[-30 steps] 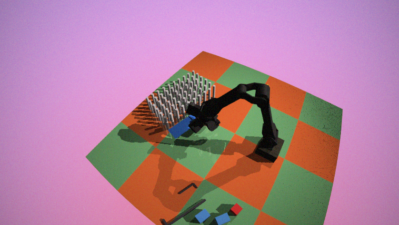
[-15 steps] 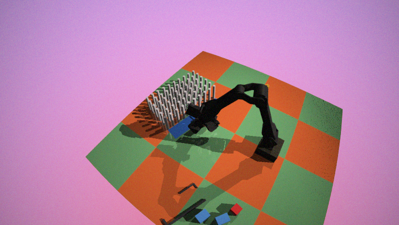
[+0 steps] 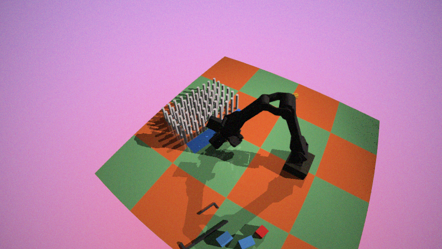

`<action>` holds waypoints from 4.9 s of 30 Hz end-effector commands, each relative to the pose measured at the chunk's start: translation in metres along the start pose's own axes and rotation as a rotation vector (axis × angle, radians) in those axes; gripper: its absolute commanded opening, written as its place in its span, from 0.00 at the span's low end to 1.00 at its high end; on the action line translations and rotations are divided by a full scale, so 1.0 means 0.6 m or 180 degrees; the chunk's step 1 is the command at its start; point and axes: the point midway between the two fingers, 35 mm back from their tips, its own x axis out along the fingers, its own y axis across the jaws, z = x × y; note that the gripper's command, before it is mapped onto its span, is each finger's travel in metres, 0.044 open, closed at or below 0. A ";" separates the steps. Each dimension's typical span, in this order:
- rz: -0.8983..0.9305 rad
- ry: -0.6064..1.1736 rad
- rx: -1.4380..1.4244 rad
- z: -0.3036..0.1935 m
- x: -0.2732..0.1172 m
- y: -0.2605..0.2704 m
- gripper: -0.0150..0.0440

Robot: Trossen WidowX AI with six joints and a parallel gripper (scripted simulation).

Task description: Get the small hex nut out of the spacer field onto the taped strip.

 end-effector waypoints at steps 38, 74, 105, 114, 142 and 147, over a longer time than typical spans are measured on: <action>0.0002 0.0000 -0.0001 0.032 -0.014 0.013 0.25; 0.0001 -0.0006 -0.0001 0.069 -0.033 0.014 0.25; 0.0000 -0.0012 -0.0002 0.104 -0.052 0.014 0.25; -0.0001 -0.0013 -0.0002 0.114 -0.057 0.014 0.25; -0.0001 -0.0019 -0.0004 0.150 -0.076 0.014 0.25; -0.0001 -0.0020 -0.0004 0.156 -0.080 0.014 0.25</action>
